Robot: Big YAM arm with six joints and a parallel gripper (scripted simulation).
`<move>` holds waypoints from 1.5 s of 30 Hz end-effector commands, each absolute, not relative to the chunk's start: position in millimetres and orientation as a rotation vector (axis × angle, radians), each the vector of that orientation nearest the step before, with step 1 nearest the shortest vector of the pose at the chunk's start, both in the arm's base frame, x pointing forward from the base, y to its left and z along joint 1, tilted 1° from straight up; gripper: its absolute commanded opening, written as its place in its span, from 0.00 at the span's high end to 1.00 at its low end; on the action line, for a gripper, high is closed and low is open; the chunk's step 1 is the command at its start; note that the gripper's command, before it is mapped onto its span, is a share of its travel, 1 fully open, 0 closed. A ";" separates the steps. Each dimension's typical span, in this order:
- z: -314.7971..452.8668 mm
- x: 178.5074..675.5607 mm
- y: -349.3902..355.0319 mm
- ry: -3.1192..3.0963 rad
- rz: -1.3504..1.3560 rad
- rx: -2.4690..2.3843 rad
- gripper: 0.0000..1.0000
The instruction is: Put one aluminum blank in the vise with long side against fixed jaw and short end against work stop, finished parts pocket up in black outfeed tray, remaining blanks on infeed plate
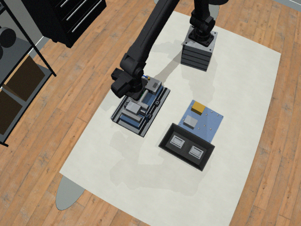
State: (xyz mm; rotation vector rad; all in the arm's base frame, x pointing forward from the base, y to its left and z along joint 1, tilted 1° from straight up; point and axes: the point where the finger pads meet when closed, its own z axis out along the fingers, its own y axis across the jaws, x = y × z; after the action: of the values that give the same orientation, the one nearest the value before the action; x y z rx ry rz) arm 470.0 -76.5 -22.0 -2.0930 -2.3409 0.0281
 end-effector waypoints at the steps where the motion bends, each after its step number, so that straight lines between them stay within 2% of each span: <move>1: 12.2 494.7 -86.1 -2.381 -0.022 -2.124 1.00; 34: 19.1 492.0 -83.5 -2.374 0.005 -2.092 1.00; 45: 21.1 503.3 -94.1 -2.710 0.010 -1.637 1.00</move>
State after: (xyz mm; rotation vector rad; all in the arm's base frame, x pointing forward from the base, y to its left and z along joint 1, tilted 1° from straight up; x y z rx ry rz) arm 483.1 -80.3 15.5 -1.8450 -2.5596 0.0154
